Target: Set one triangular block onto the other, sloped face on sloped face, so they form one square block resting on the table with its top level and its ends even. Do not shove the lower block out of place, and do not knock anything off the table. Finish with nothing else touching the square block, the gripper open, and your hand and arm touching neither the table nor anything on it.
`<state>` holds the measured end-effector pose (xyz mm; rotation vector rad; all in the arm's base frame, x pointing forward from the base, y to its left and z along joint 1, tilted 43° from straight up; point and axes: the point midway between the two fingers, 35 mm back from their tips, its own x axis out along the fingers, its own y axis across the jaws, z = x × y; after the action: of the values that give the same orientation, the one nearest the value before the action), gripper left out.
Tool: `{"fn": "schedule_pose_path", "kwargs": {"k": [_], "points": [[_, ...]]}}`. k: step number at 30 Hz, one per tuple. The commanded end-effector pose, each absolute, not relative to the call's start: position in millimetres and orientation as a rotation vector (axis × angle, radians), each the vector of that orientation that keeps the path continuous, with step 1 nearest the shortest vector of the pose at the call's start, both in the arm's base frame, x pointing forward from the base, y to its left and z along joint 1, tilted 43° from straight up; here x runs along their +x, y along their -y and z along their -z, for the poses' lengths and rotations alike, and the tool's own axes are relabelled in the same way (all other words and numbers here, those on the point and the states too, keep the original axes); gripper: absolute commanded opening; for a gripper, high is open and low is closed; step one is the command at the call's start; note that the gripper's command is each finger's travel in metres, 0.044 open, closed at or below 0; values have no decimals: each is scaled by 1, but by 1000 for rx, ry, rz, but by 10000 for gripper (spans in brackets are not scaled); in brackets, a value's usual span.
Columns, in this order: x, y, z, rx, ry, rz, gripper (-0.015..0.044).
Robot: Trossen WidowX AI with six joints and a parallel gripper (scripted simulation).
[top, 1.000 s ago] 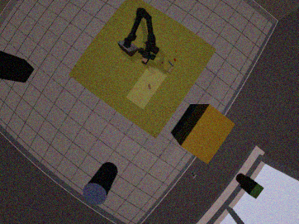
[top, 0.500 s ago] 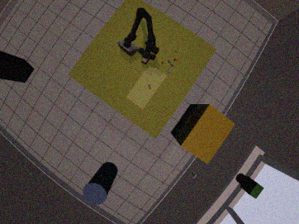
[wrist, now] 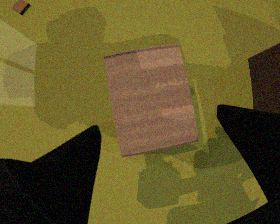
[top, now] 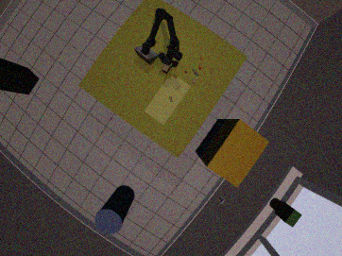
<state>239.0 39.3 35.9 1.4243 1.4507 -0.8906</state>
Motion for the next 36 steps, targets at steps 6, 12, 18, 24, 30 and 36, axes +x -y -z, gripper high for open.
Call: {"fn": "schedule_pose_path", "kwargs": {"k": [6,12,18,24,30,36], "points": [[233,-11,-115,1436,-1421,862,440],[237,-13,-110,1440,-1411,863,440],[237,-13,-110,1440,-1411,863,440],[237,-13,-110,1440,-1411,863,440],[237,-13,-110,1440,-1411,863,440],[237,-13,-110,1440,-1411,863,440]]}}
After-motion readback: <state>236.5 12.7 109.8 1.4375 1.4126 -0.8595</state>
